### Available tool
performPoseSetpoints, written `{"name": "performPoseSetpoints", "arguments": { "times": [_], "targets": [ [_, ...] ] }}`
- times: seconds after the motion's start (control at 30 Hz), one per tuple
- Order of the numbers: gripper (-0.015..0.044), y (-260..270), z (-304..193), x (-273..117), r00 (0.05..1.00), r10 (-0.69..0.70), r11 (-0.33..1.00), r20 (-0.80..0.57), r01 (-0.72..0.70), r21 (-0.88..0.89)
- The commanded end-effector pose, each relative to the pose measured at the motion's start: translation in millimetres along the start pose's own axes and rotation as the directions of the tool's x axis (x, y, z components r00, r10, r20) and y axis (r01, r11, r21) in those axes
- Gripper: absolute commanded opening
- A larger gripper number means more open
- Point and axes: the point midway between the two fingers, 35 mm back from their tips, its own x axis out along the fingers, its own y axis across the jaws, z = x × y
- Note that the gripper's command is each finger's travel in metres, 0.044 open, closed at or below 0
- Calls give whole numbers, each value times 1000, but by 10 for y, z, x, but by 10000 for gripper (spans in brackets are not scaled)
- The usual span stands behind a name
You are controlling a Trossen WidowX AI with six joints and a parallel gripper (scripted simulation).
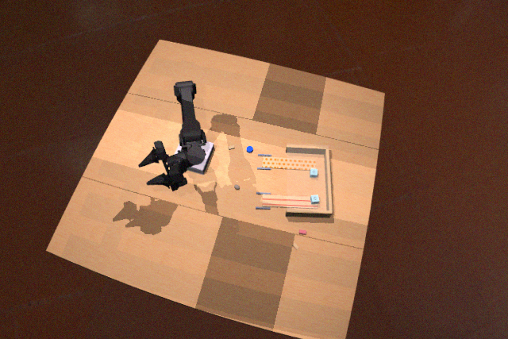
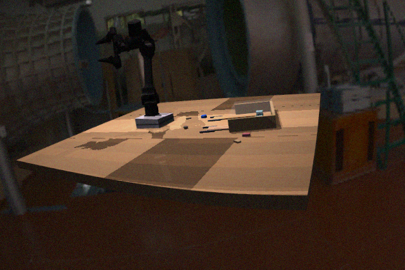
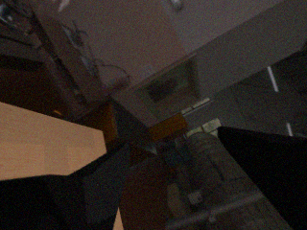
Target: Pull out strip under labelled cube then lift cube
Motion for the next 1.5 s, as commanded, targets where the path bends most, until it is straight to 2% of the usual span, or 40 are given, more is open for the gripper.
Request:
{"name": "performPoseSetpoints", "arguments": {
  "times": [0.0,0.1,0.23,0.37,0.53,0.77,0.9,1.03,1.13,1.47],
  "targets": [
    [400,16,10,-14,1000,8,1000,10,-8,3],
    [400,241,141,-231,983,116,992,146,-122,35],
    [400,617,304,-685,883,299,941,361,-335,40],
    [400,961,364,-1223,706,467,841,532,-541,-18],
    [400,1322,264,-1965,402,637,645,658,-745,-168],
    [400,1648,-202,-2959,-71,766,286,638,-852,-439],
    [400,1743,-624,-3452,-328,781,57,531,-810,-584],
    [400,1774,-1129,-3848,-545,753,-169,368,-701,-692],
    [400,1772,-1312,-3956,-606,735,-242,303,-653,-718],
    [400,1772,-1312,-3956,-606,735,-242,303,-653,-718]
  ]
}}
